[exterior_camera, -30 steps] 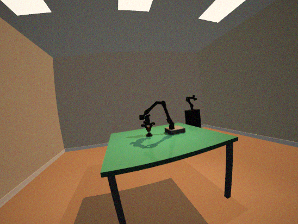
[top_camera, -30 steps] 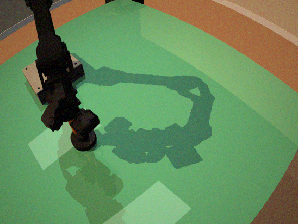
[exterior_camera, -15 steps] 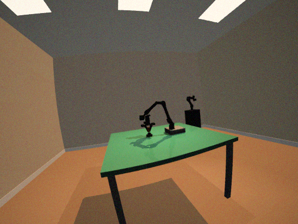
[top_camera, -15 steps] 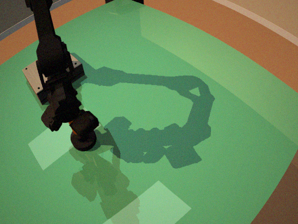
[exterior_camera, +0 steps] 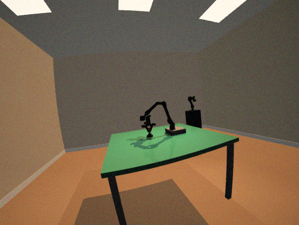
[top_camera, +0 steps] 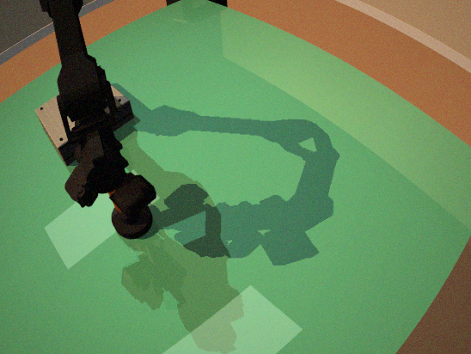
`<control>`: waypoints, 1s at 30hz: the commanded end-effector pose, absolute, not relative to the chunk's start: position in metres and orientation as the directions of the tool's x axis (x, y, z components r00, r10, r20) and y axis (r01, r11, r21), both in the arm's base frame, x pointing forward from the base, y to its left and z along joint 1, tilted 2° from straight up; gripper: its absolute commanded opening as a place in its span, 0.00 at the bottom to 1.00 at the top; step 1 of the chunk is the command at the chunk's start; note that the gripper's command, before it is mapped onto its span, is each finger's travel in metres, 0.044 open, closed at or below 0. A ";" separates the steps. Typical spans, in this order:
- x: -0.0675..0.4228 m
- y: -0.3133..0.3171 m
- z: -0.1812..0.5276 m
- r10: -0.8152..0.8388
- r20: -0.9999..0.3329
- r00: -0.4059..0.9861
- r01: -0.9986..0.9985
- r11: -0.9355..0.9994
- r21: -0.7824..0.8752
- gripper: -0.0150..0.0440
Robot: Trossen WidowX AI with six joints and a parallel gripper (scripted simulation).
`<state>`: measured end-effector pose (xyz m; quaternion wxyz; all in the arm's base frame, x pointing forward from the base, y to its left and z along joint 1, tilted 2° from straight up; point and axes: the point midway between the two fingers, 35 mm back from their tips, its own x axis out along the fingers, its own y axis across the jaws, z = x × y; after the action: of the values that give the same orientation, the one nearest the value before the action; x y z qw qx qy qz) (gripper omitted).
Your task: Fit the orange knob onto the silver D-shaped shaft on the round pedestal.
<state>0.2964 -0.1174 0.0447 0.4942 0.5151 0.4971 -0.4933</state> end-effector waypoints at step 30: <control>0.297 -0.118 0.043 0.023 -1.000 0.020 0.973 -0.229 0.015 0.25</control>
<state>0.2967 -0.1175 0.0436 0.4378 0.5639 0.4428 -0.5425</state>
